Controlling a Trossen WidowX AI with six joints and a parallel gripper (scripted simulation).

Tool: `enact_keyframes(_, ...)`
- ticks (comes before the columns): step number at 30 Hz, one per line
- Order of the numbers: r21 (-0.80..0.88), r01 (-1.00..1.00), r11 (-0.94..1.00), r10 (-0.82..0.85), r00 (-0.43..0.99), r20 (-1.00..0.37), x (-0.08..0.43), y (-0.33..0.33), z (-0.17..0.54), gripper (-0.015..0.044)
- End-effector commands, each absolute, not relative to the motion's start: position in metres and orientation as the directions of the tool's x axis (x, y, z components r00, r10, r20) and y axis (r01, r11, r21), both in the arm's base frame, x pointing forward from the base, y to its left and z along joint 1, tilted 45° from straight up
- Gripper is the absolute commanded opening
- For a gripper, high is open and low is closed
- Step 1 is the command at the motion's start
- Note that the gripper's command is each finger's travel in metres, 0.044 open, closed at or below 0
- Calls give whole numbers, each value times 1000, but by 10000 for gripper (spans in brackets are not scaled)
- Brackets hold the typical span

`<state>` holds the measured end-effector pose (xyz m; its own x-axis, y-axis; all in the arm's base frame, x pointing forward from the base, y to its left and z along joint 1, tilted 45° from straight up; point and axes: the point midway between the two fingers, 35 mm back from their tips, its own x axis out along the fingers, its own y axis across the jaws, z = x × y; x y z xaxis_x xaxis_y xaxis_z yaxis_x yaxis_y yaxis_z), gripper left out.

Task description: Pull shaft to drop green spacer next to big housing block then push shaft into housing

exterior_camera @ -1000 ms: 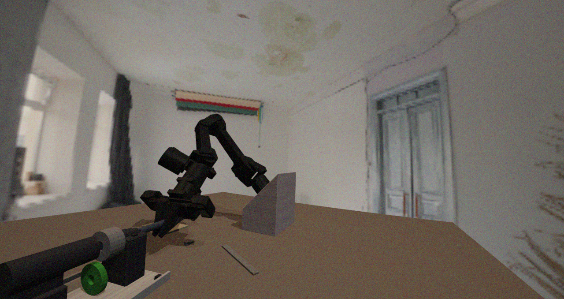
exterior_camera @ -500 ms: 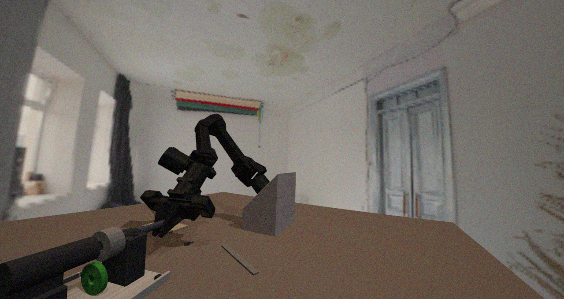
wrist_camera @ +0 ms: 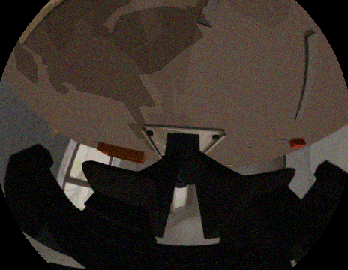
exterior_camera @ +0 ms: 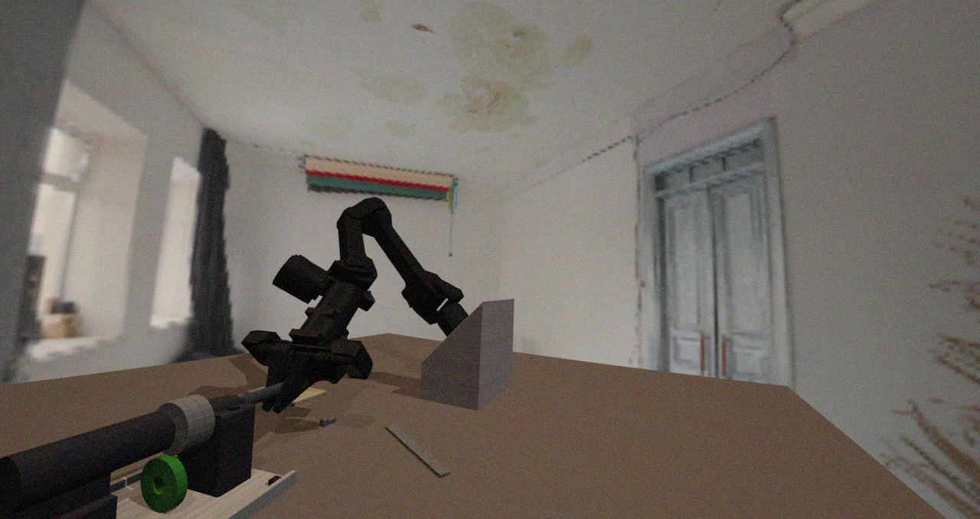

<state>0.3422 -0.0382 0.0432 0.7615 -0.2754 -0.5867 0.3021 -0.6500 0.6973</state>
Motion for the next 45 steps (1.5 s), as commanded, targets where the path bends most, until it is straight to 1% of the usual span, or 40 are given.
enact_keyframes(1, 696, 302, -651, -273, 762, -587, 344, -37, 43, 0)
enact_keyframes(45, 696, 302, -651, -273, 763, -586, 357, -33, 41, 0)
